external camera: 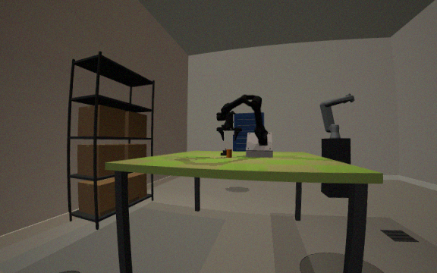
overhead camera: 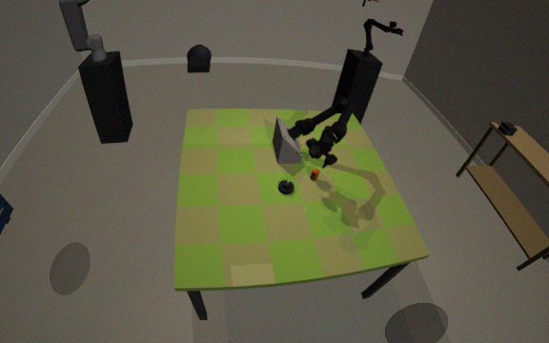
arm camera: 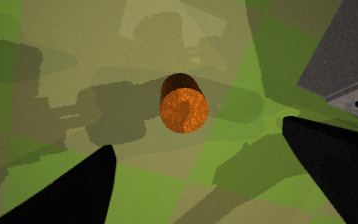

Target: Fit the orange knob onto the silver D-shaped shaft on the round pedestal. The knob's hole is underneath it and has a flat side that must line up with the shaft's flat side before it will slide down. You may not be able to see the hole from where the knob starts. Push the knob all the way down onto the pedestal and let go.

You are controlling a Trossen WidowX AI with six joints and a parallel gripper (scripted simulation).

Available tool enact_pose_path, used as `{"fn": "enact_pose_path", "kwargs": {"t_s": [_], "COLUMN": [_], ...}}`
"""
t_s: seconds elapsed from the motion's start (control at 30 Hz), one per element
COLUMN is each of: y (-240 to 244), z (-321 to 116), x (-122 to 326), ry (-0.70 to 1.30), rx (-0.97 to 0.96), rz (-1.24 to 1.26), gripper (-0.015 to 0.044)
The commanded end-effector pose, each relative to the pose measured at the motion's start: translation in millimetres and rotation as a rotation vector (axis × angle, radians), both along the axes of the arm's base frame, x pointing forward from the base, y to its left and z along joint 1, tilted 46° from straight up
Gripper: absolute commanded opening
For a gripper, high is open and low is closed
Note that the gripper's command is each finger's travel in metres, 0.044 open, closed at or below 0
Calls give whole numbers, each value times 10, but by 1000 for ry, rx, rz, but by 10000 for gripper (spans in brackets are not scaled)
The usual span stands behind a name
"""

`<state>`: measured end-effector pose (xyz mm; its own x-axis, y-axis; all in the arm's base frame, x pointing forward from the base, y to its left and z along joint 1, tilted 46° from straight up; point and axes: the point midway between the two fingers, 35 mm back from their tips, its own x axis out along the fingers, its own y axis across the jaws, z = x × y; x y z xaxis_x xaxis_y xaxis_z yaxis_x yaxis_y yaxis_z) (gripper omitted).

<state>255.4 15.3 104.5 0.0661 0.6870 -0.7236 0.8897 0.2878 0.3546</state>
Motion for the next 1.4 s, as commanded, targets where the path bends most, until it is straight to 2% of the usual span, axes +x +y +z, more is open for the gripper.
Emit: {"fn": "enact_pose_path", "kwargs": {"t_s": [0.0, 0.47, 1.37], "y": [83, 414, 674], "z": [86, -271, -543], "x": [-35, 2, 47], "ry": [28, 27, 27], "rx": [34, 36, 32], "rz": [-13, -13, -13], "gripper": [440, 440, 440]}}
